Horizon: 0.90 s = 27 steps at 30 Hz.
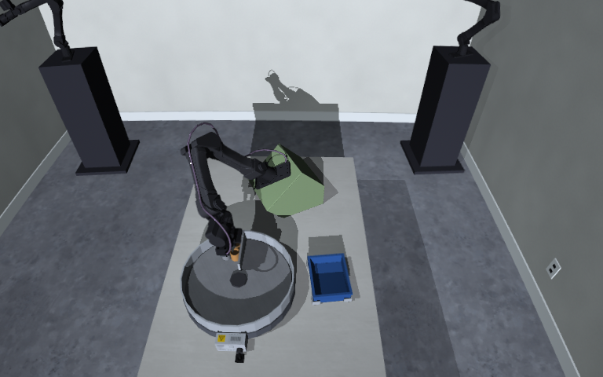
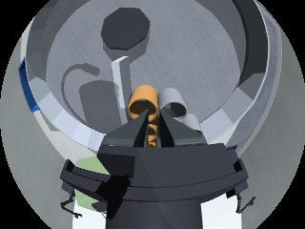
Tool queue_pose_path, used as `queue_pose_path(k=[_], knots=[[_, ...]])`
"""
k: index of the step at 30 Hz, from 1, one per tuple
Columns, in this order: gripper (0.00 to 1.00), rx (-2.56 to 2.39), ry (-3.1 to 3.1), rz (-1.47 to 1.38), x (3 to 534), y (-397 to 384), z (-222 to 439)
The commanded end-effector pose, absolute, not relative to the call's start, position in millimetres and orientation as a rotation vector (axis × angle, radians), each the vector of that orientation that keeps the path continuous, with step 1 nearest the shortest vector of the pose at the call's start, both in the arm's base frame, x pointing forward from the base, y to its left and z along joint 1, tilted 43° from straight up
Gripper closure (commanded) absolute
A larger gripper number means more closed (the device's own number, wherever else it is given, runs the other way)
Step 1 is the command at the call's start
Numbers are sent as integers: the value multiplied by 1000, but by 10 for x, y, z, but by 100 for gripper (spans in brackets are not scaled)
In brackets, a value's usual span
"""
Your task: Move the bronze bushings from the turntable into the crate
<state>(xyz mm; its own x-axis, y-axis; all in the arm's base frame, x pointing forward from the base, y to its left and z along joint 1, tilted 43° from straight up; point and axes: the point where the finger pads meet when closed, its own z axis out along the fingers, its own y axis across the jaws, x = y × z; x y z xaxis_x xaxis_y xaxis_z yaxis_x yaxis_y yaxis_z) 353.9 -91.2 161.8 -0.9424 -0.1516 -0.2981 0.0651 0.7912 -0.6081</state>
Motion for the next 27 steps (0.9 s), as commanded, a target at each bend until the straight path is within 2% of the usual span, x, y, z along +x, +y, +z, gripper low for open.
queue_pose_path(k=[1,27], knots=[[85,-72,2590,-895,3621,-837,1757],[85,-78,2612,-897,3558,-865,1664]])
